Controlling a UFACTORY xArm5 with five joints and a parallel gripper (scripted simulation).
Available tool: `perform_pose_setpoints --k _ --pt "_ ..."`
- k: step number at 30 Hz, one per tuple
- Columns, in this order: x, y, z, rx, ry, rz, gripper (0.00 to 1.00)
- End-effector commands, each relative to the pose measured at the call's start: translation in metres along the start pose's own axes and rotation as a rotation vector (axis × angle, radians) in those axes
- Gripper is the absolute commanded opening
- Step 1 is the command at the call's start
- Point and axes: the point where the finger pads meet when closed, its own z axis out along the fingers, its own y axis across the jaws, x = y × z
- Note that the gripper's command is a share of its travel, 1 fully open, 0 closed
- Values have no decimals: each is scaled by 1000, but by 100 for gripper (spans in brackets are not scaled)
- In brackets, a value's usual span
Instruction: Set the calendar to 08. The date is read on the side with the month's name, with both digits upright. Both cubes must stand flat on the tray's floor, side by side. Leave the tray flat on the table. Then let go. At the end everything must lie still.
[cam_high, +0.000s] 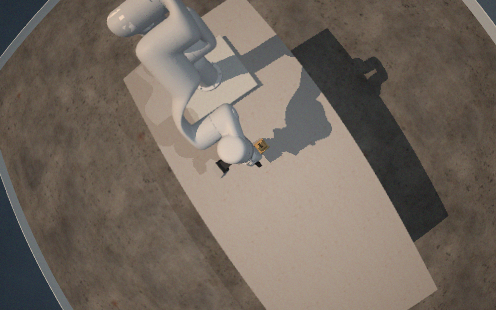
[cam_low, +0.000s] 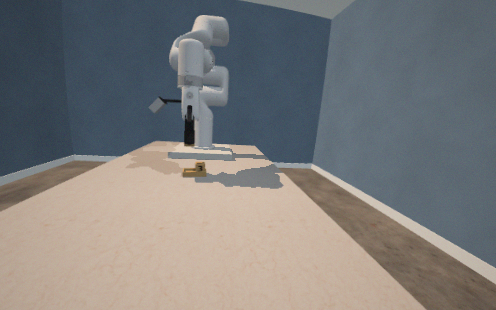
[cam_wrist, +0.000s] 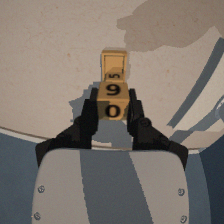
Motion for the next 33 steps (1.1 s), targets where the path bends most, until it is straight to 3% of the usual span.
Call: perform_pose_setpoints --k 1,14,23,33 --pt "0 0 -10 -1 0 0 29" --pt "0 0 -10 -1 0 10 29" --pt "0 0 -10 -1 0 120 29" --pt "0 0 -10 -1 0 455 29"
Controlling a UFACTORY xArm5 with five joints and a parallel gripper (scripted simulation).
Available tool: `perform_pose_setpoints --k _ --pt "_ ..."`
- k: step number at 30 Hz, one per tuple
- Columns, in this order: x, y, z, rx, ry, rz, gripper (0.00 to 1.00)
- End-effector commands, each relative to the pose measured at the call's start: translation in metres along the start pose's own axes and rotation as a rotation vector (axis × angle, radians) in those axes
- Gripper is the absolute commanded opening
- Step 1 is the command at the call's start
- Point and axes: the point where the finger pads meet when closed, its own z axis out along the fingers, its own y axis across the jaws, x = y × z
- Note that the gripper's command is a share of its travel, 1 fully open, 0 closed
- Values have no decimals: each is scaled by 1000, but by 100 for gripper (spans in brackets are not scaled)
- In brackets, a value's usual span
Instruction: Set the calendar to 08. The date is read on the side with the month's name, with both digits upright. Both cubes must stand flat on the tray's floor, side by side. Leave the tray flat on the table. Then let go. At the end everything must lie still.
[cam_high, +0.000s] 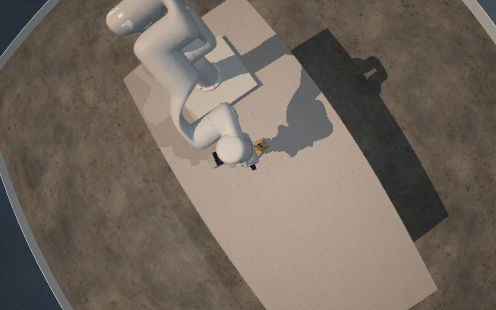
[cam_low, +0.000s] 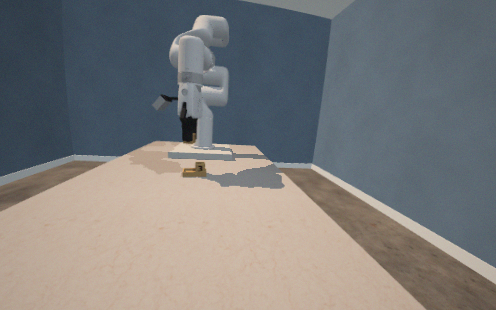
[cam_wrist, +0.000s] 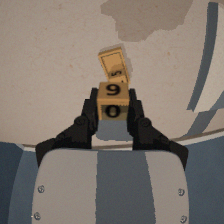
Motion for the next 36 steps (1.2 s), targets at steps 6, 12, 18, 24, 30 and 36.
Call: perform_pose_setpoints --k 6,12,18,24,30,36 --pt "0 -1 -1 3 -1 299 29" --pt "0 -1 -1 3 -1 489 29" --pt "0 -1 -1 3 -2 679 29" --pt "0 -1 -1 3 -2 803 29" --pt "0 -1 -1 3 -2 1002 29" --pt "0 -2 -2 3 -3 1220 29"
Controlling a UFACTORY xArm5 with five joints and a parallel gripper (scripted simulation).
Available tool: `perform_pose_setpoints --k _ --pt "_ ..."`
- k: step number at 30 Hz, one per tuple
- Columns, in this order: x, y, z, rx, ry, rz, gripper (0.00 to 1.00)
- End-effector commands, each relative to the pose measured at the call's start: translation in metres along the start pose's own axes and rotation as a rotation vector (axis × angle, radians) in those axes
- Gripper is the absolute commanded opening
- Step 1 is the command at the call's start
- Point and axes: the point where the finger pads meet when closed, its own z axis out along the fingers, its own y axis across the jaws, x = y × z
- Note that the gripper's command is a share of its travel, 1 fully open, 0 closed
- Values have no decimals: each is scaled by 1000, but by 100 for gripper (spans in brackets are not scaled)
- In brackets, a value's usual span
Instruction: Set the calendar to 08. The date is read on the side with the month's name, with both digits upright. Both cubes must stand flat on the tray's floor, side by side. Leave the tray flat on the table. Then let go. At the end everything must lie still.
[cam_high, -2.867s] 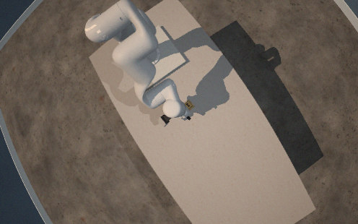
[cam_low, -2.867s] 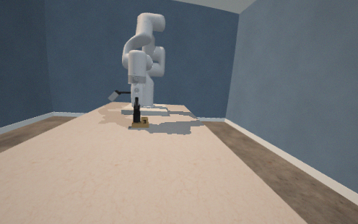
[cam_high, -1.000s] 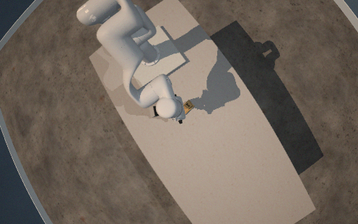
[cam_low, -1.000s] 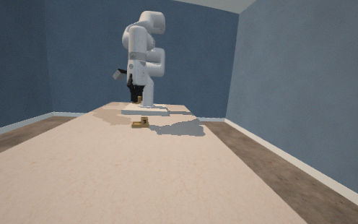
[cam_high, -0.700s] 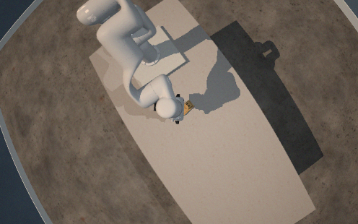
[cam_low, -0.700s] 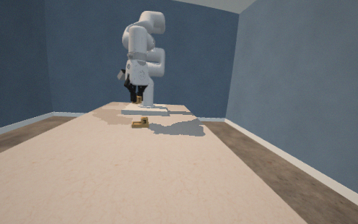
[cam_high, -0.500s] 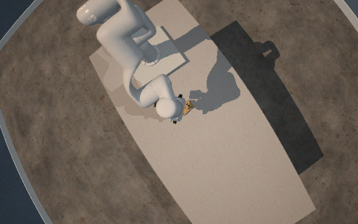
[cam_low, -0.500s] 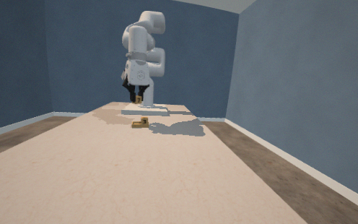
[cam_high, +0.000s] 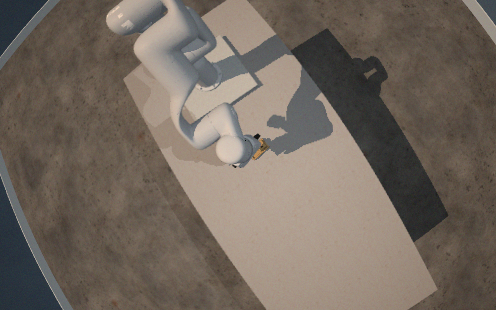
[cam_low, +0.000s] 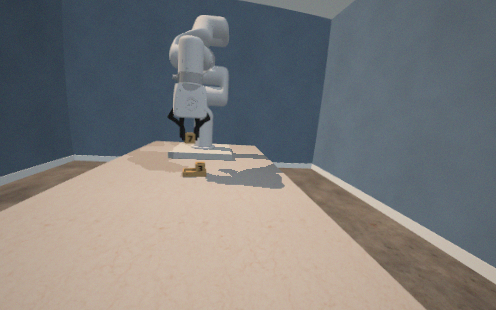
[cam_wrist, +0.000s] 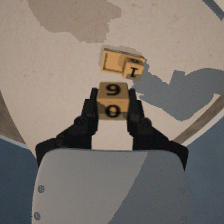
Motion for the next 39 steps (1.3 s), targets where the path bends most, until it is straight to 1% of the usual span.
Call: perform_pose_setpoints --k 1,2,3,6,7,13,20,22,23,24,26,27,37,39 --pt "-1 0 -1 1 -3 174 29" --pt "-1 0 -1 1 -3 175 29" --pt "-1 0 -1 1 -3 237 29" --pt "-1 0 -1 1 -3 259 29" --pt "-1 -1 -1 1 -3 343 29" --pt "-1 -1 -1 0 -4 509 29" --pt "-1 -1 -1 0 -4 748 29" --pt "-1 -1 -1 0 -4 748 29" --pt "-1 -1 -1 0 -4 825 29" --pt "-1 -1 -1 0 -4 868 29" --pt "-1 -1 -1 0 -4 899 29" --pt "-1 -1 -1 0 -4 952 29" --pt "-1 -1 -2 -1 -4 1271 29" --pt "-1 -1 -2 -1 -4 1271 29"
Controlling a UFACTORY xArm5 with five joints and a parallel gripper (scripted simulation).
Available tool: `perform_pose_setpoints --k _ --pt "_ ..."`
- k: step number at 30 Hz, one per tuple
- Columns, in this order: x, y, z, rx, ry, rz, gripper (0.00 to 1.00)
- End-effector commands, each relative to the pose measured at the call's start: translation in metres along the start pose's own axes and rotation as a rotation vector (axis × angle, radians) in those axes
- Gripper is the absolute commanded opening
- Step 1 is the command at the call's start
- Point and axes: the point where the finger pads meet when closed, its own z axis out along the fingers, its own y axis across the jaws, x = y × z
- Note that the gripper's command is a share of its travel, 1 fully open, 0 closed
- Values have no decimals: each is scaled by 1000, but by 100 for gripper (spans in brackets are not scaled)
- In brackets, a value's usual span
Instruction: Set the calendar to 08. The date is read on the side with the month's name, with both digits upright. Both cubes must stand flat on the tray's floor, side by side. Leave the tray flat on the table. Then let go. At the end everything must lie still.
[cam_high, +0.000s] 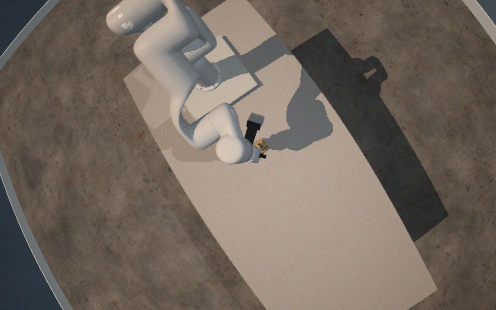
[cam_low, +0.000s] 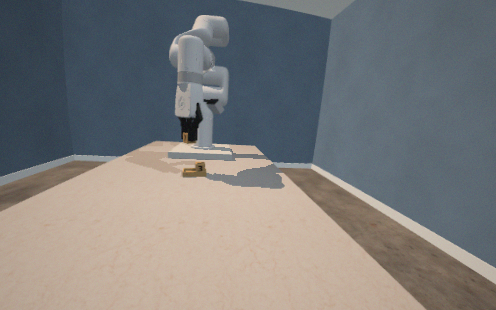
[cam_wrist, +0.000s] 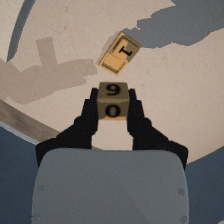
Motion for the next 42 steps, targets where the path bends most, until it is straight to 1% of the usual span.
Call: perform_pose_setpoints --k 1,4,5,7,8,12,15,23,42 --pt "-1 1 -1 -3 -2 99 29" --pt "-1 1 -1 -3 -2 241 29" --pt "-1 1 -1 -3 -2 252 29" --pt "-1 1 -1 -3 -2 329 29" --pt "-1 1 -1 -3 -2 335 29" --pt "-1 1 -1 -3 -2 459 29" --pt "-1 1 -1 -3 -2 514 29" --pt "-1 1 -1 -3 -2 553 29" --pt "-1 1 1 -3 -1 554 29"
